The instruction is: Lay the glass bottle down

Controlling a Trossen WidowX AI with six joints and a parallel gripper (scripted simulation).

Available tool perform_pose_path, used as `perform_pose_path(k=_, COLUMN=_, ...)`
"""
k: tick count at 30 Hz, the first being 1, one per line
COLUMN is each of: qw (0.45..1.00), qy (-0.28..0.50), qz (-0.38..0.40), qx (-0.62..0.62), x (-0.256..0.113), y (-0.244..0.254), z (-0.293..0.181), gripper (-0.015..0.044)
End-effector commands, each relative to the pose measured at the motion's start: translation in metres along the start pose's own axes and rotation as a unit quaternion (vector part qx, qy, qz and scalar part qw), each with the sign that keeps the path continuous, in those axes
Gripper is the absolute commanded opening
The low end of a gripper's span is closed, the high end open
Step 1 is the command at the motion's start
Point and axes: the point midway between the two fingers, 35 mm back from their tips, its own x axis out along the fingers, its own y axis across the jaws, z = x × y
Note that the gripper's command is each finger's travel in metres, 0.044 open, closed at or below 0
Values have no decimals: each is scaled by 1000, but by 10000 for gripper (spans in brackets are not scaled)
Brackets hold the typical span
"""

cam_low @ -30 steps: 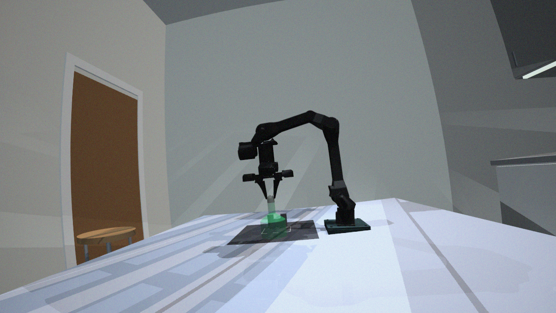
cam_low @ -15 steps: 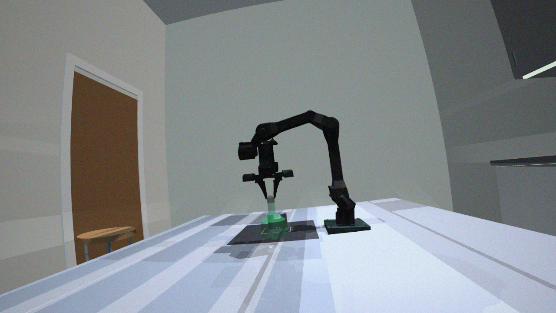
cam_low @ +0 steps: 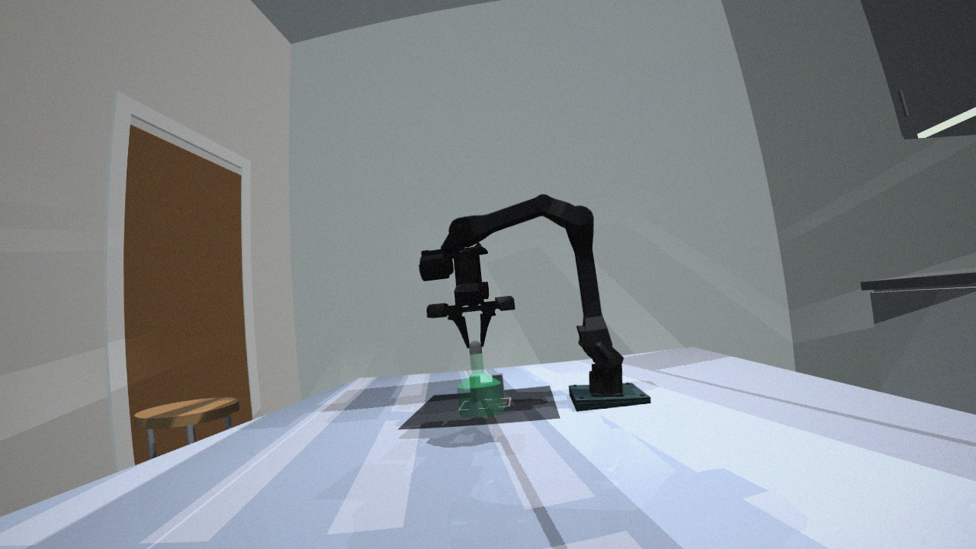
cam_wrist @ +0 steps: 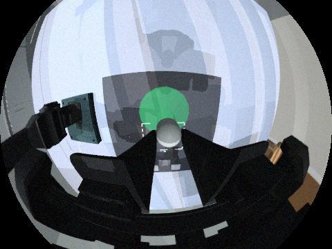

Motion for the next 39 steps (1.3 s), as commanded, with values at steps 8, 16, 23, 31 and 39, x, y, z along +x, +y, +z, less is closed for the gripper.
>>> perform_pose_path(k=8, qw=1000, qy=-3, qz=1, qx=-1, x=-4, y=0, z=-14, gripper=102)
perform_pose_path(k=16, qw=1000, qy=-14, qz=2, qx=-4, x=-5, y=0, z=-19, gripper=102)
perform_pose_path(k=23, qw=1000, qy=-23, qz=3, qx=-7, x=-5, y=0, z=-23, gripper=102)
perform_pose_path(k=31, qw=999, qy=-33, qz=4, qx=-11, x=-6, y=0, z=-28, gripper=102)
perform_pose_path(k=39, qw=999, qy=-43, qz=5, qx=-14, x=-6, y=0, z=-33, gripper=102)
